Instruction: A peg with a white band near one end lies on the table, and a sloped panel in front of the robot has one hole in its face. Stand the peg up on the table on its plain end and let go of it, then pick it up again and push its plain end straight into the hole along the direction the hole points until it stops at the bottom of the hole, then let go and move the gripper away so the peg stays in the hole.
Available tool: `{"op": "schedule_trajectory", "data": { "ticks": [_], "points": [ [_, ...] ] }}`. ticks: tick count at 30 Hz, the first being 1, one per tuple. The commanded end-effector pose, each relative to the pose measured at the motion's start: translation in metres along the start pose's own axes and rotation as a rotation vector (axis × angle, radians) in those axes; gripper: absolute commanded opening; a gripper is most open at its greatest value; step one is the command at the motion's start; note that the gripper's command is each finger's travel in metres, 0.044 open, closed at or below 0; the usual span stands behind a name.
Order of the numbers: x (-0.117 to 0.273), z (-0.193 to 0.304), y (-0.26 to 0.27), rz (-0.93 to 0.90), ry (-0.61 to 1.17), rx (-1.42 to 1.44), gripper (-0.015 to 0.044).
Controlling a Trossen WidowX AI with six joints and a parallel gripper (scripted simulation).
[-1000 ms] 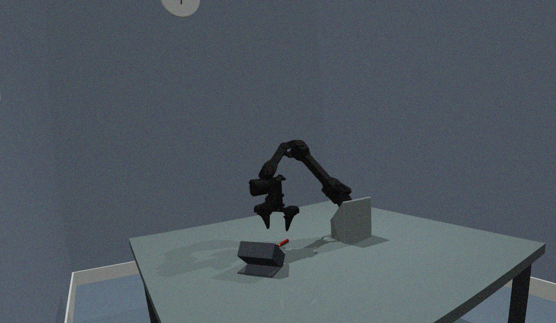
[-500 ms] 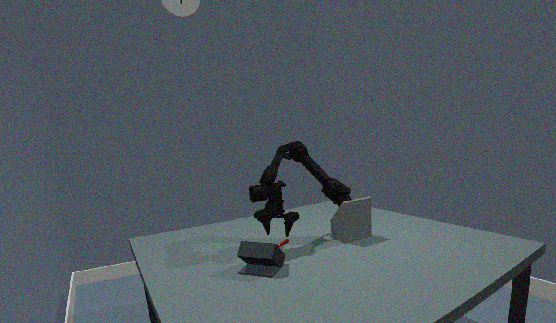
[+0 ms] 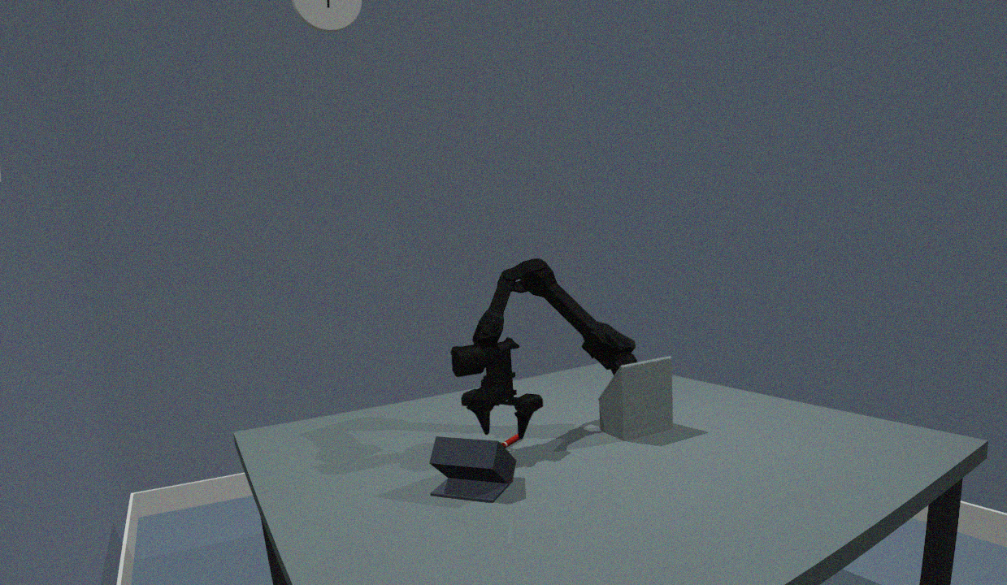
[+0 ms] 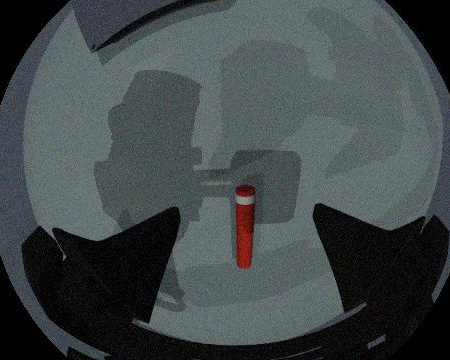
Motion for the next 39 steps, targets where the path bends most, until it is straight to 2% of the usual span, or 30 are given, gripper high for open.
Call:
{"op": "schedule_trajectory", "data": {
  "ticks": [1, 12, 25, 32, 39],
  "points": [
    [-0.007, 0.001, 0.001, 0.002, 0.007, 0.007, 0.0440],
    [-0.021, 0.003, 0.002, 0.006, 0.008, 0.009, 0.0440],
    [-0.021, 0.003, 0.002, 0.006, 0.008, 0.009, 0.0110],
    [-0.021, 0.003, 0.002, 0.006, 0.008, 0.009, 0.0110],
    [-0.021, 0.003, 0.002, 0.006, 0.008, 0.009, 0.0063]
  ]
}}
Point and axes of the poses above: the point midway between the two fingers, 35 mm back from their tips, its own x axis back along the fingers, its own y axis across the jaws, z = x × y, the point moved 9 cm from there along x, back along the fingers, and after that the axes turned 2 degrees about -x, right-handed, at the moved point
